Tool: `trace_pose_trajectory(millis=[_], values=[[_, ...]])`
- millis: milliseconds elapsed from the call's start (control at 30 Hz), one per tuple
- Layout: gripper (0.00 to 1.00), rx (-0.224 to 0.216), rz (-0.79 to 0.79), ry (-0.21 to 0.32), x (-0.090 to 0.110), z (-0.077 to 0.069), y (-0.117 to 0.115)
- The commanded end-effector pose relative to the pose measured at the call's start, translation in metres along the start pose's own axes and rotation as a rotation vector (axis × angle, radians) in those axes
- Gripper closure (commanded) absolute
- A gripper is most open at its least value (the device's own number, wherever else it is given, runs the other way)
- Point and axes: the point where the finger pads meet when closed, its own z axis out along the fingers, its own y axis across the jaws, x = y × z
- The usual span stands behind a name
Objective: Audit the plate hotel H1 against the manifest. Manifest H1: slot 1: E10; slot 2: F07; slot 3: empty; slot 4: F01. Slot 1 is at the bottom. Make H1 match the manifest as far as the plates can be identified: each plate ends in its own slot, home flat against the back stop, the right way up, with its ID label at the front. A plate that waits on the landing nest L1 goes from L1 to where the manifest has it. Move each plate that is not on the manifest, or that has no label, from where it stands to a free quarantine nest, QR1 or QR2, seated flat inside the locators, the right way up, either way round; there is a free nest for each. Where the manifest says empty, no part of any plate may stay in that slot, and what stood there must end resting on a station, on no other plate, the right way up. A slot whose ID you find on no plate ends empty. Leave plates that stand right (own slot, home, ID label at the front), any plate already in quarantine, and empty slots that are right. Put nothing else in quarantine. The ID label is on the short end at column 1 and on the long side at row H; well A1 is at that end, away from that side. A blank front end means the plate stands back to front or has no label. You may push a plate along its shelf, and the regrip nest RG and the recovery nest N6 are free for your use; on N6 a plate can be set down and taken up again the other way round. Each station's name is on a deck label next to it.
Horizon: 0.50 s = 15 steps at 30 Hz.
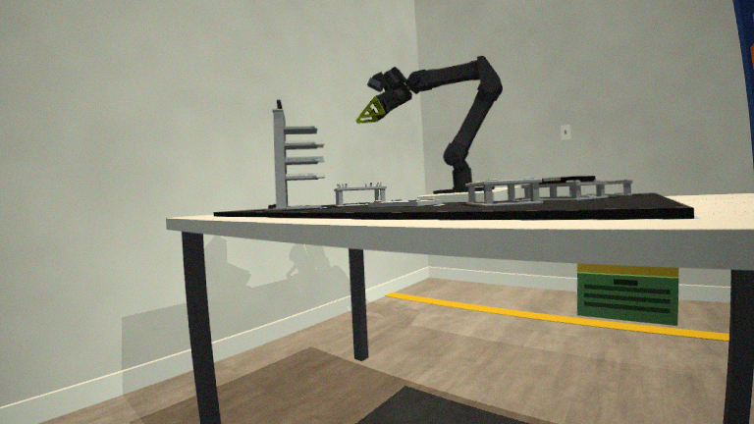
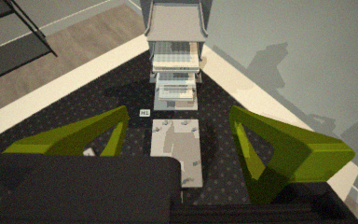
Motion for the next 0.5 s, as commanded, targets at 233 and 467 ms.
trace_pose_trajectory(millis=[233, 467], values=[[0.00, -0.013, 0.009, 0.014, -0.0151, -0.0125, 0.0019], [0.00, -0.013, 0.009, 0.014, -0.0151, -0.0126, 0.0019]])
